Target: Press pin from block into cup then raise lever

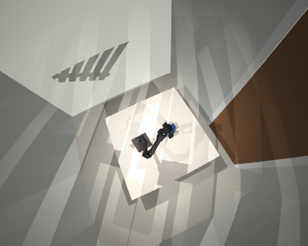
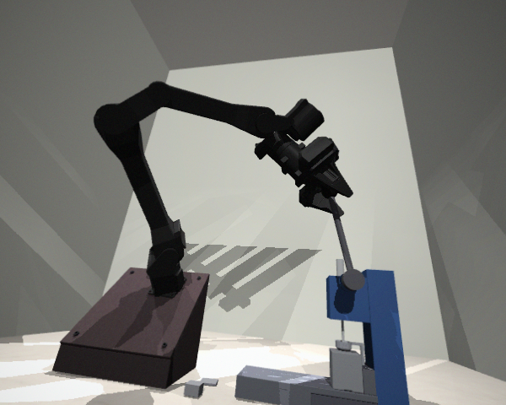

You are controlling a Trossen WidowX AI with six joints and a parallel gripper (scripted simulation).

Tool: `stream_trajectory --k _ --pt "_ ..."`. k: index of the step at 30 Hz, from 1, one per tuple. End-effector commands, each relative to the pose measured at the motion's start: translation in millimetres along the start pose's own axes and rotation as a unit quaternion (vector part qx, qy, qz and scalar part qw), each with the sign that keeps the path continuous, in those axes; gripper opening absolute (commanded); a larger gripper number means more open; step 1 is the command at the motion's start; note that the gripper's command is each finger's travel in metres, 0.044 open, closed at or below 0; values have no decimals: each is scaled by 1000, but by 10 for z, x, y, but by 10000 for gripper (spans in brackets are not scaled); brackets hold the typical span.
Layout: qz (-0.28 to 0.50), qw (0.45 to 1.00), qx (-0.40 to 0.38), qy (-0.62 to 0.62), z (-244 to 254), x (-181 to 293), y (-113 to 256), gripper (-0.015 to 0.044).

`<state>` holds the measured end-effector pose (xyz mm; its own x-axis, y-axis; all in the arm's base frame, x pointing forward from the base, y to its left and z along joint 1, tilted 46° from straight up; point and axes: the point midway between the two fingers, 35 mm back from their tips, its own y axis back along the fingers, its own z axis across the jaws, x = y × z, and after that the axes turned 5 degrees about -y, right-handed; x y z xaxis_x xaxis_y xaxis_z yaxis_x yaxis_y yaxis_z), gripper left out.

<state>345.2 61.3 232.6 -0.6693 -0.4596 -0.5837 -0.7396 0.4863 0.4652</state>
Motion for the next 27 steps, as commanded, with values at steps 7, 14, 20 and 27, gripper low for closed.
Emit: stream_trajectory --k 7,14,20,27 --pt "-7 1000 -3 0 4 25 852 440" --pt "-6 1000 -7 2 30 27 1137 440" --pt "-9 1000 -6 3 20 27 1308 440" --pt "-9 1000 -6 3 20 27 1308 440"
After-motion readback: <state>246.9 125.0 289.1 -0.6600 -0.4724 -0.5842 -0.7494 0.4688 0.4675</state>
